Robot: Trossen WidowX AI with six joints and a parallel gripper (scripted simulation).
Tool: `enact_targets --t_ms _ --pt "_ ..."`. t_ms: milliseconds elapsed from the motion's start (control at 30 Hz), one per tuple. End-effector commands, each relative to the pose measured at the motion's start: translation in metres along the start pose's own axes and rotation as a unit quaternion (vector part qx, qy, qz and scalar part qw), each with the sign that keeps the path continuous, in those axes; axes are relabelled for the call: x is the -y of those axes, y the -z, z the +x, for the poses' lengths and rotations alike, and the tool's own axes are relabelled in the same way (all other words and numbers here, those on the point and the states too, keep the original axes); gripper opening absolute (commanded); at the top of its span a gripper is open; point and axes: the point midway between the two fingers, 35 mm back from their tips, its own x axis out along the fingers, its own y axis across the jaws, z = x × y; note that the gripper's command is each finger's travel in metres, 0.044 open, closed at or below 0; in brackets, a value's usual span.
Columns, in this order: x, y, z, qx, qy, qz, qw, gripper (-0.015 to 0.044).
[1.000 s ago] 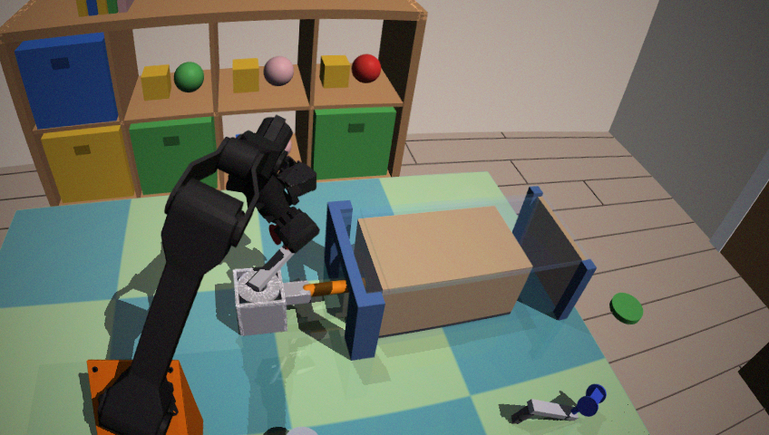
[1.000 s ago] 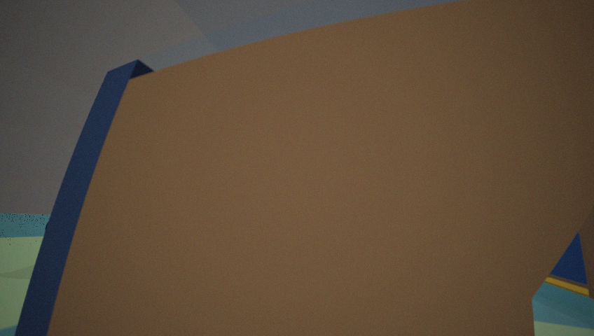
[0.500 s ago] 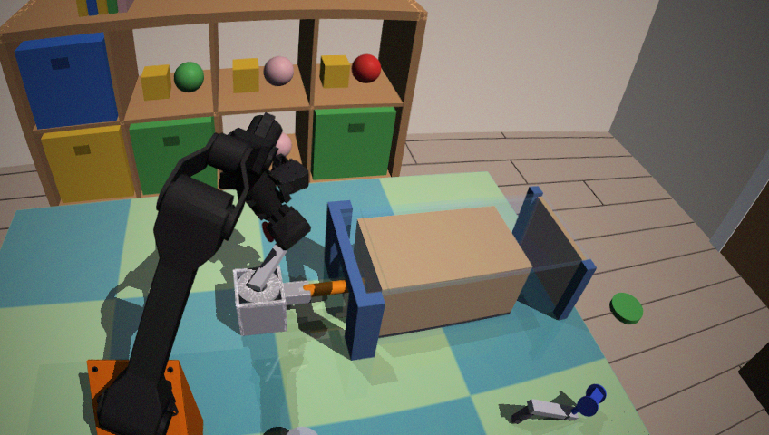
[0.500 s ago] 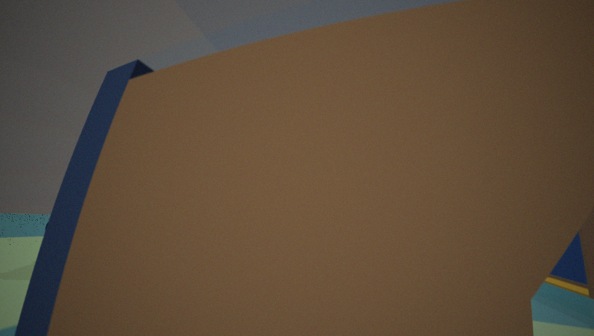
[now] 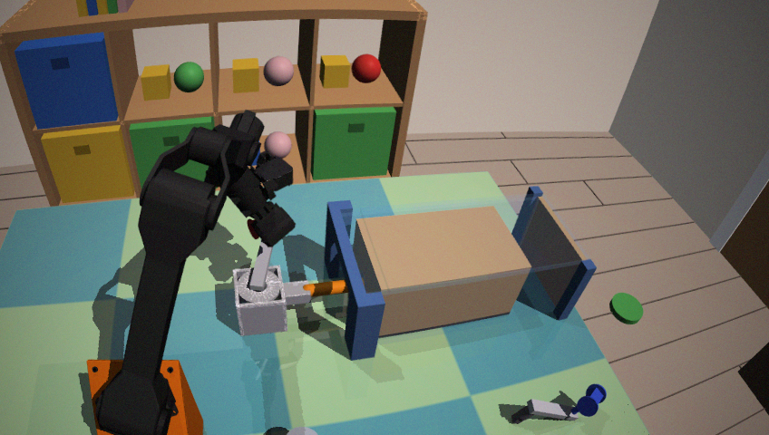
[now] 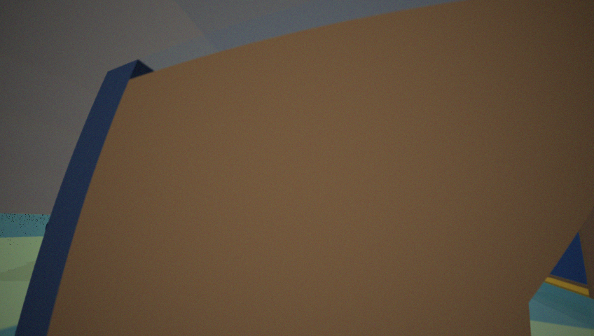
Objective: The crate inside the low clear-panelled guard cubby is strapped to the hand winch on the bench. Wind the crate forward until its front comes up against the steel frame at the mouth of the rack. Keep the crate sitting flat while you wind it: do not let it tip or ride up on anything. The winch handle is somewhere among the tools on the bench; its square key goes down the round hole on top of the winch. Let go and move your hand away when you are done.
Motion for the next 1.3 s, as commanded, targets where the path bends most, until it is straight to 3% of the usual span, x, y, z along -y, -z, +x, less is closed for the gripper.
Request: enact_targets --t_ms 0,1267 --pt "-0.008 0.013 -0.002 -0.010 -0.005 -0.009 1.000 0.0000" --pt "-0.023 0.054 -0.022 -0.011 -0.006 -0.010 1.000 0.0000"
